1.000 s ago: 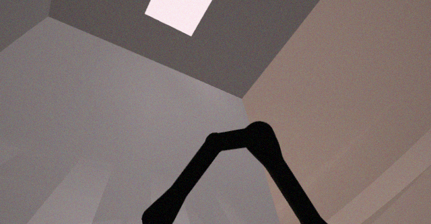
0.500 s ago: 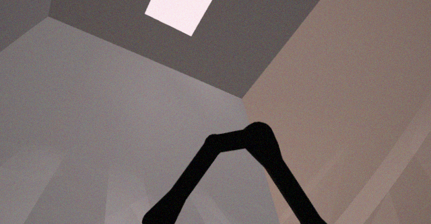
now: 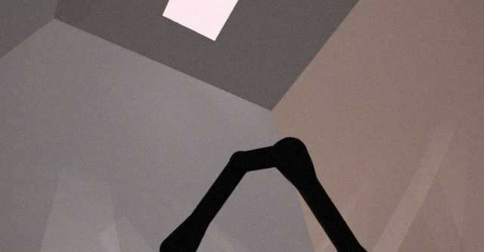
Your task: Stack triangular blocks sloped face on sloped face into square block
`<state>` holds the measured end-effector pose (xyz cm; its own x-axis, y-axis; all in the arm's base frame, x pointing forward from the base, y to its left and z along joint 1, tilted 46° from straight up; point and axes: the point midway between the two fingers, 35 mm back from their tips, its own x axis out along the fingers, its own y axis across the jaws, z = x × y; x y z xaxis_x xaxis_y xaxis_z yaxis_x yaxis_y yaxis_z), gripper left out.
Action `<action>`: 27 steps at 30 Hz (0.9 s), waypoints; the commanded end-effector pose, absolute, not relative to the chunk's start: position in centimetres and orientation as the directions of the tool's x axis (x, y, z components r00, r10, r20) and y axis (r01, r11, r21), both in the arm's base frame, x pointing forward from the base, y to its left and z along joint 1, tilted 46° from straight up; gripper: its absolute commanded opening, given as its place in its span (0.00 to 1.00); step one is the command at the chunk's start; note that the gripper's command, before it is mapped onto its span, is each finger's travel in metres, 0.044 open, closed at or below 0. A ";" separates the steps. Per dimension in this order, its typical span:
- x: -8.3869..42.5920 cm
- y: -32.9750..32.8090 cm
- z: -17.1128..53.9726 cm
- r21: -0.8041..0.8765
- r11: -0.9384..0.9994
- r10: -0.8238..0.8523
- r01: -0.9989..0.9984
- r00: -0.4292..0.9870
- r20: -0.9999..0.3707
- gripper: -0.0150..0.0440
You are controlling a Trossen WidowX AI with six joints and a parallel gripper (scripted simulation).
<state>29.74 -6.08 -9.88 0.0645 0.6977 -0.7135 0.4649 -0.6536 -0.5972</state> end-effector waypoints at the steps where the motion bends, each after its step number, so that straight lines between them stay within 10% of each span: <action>1: 29.7 -6.1 -9.9 -0.597 -0.654 0.698 0.465 0.064 -0.713 0.48; 13: 29.7 -6.1 -9.9 -0.597 -0.654 0.698 0.465 0.064 -0.713 1.00; 27: 29.4 -10.4 -5.7 -0.596 -0.655 0.696 0.464 0.064 -0.715 1.00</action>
